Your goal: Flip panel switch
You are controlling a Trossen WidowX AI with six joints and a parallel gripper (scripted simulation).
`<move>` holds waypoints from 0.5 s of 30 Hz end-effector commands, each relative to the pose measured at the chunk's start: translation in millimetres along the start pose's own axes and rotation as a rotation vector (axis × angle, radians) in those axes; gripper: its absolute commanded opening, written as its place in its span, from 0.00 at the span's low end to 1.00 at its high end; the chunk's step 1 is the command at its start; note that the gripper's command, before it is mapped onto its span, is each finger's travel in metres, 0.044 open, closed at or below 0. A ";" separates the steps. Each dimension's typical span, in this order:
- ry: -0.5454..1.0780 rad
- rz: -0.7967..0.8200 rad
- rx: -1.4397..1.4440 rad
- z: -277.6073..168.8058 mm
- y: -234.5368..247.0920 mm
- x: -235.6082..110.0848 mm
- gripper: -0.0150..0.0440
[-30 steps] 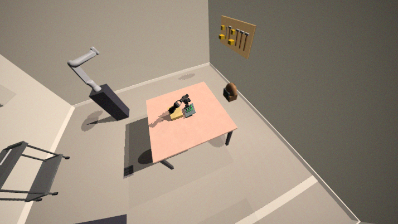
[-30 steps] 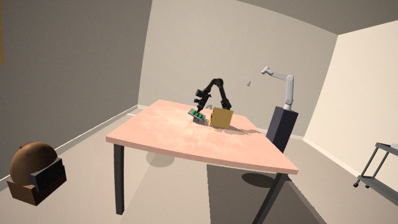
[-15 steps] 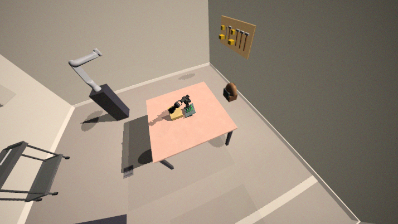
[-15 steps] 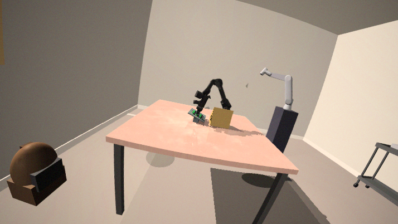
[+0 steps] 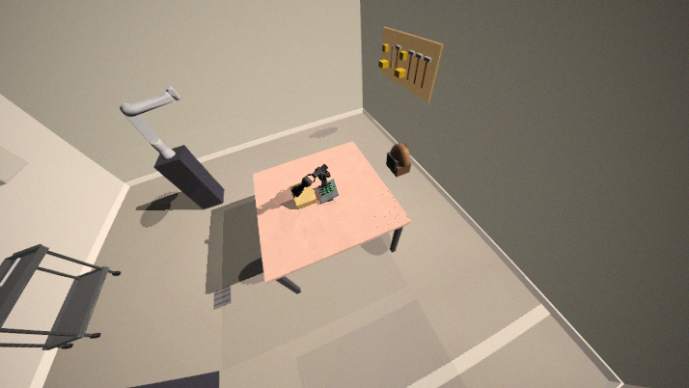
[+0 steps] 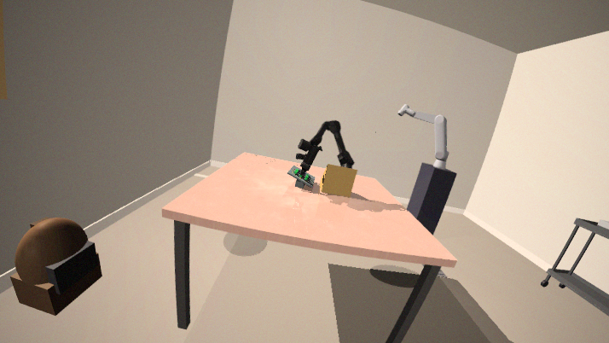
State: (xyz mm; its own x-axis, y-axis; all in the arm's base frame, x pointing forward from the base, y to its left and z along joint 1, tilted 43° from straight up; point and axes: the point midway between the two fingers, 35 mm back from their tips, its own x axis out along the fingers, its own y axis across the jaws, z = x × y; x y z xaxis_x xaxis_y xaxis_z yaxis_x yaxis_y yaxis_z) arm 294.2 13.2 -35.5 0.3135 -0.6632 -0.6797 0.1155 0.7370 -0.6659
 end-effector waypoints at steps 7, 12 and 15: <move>-0.001 -0.003 -0.004 0.0 -0.5 1.5 0.25; -0.001 -0.003 -0.004 0.0 -0.5 2.1 0.25; -0.001 -0.003 -0.004 0.0 -0.5 2.5 0.25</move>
State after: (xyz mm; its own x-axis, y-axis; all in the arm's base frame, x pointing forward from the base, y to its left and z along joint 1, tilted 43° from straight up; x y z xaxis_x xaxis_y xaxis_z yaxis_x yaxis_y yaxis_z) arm 294.8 12.0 -36.8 0.3136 -0.6632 -0.6796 0.1150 0.7369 -0.6661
